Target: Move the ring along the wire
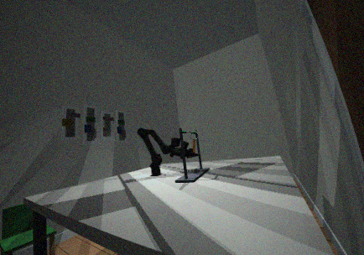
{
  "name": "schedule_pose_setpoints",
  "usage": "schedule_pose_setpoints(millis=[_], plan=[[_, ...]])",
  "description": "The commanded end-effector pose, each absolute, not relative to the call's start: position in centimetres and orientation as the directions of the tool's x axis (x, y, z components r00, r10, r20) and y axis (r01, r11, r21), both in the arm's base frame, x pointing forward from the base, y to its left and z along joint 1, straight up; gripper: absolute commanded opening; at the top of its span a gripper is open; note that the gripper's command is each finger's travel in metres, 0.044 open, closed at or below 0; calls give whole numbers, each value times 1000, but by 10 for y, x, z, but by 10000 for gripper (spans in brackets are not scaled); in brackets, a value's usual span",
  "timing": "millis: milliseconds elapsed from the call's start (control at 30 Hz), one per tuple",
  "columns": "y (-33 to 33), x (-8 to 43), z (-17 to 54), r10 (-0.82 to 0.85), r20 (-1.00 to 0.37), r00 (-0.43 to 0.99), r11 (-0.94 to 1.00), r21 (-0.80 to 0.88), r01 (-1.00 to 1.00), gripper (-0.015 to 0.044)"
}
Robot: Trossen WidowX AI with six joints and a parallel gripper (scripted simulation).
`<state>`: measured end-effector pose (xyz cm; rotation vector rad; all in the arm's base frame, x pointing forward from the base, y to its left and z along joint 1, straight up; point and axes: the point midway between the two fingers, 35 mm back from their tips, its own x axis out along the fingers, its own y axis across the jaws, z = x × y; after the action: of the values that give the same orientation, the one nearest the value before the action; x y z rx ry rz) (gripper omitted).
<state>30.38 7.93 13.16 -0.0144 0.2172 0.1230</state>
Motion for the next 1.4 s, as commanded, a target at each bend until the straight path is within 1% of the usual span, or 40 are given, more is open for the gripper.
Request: schedule_pose_setpoints(millis=[0,367,767,1367], plan=[[78,303,130,115,-215,970,993,4,-117,-150],[78,303,130,115,-215,970,993,4,-117,-150],[79,303,131,120,-215,969,992,-1,-123,160],[77,276,139,117,-217,969,993,2,-120,160]])
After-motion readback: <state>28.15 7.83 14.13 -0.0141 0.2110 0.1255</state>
